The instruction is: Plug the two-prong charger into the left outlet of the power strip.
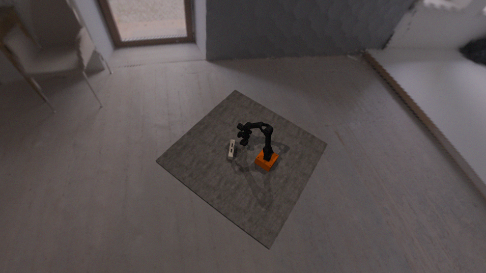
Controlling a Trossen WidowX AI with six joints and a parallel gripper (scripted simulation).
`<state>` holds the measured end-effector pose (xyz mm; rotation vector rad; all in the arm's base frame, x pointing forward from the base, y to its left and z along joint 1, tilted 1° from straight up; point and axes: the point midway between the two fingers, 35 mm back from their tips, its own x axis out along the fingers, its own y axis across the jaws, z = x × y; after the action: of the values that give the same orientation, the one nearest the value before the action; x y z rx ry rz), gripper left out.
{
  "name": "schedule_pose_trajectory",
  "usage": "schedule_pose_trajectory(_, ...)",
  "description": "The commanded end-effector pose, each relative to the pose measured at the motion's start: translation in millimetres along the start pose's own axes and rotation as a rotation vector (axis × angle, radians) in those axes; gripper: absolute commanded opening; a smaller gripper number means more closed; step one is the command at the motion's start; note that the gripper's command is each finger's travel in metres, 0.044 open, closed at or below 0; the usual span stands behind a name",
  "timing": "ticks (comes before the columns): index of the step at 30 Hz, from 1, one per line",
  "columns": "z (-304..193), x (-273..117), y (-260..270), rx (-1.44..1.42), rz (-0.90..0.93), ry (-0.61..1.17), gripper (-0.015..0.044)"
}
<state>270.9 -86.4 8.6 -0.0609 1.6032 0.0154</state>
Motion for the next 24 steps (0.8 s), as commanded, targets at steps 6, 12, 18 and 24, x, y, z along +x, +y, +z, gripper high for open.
schedule_pose_trajectory(6,-1,7,21,-0.044,0.001,0.002,0.0)
schedule_pose_trajectory(12,-2,12,34,-0.075,-0.001,0.001,0.0)
schedule_pose_trajectory(18,-3,17,46,-0.106,-0.002,0.0,0.0)
schedule_pose_trajectory(24,-5,22,59,-0.137,-0.003,-0.001,0.0)
